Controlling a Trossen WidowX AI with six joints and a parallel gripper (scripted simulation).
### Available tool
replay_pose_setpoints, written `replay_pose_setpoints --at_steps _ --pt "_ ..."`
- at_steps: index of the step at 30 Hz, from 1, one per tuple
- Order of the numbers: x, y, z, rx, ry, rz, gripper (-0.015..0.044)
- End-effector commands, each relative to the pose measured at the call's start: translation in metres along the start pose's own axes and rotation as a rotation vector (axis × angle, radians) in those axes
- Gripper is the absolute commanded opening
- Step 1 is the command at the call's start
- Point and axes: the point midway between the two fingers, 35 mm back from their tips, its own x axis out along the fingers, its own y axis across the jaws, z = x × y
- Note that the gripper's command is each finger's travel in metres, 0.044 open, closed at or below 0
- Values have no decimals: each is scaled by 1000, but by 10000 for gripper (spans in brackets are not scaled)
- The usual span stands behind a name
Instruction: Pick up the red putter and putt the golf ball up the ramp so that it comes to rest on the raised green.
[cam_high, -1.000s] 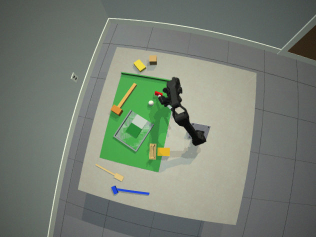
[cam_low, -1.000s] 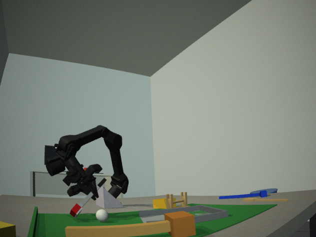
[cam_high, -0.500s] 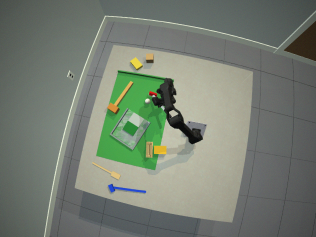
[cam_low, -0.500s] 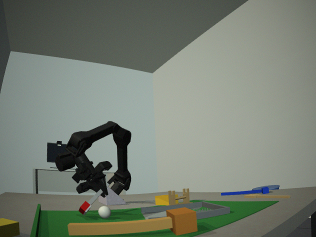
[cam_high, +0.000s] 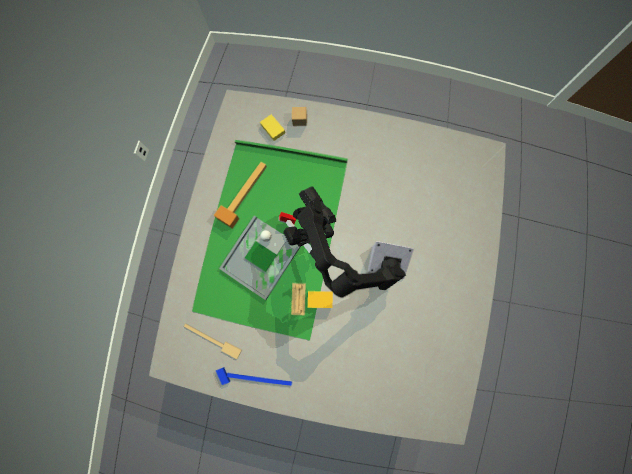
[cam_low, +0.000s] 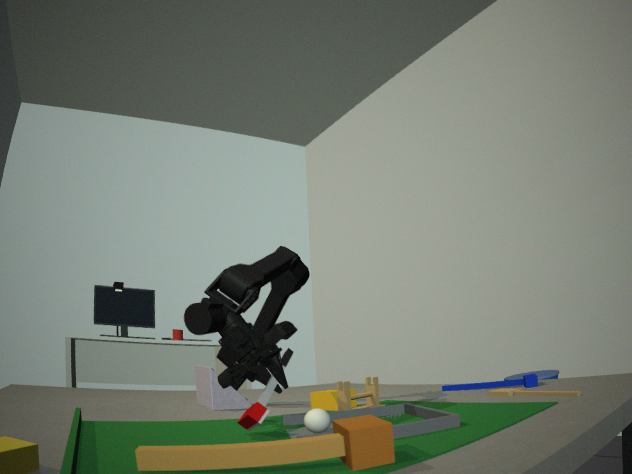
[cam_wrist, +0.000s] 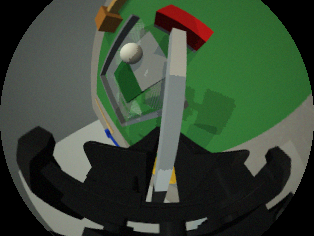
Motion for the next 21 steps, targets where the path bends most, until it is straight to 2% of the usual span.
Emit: replay_pose_setpoints --at_steps 1,7,21 --pt "-6 22 -10 -4 -3 14 0" --pt "-17 63 -35 -4 -3 14 0" --pt "-16 58 -31 -16 -5 11 0"
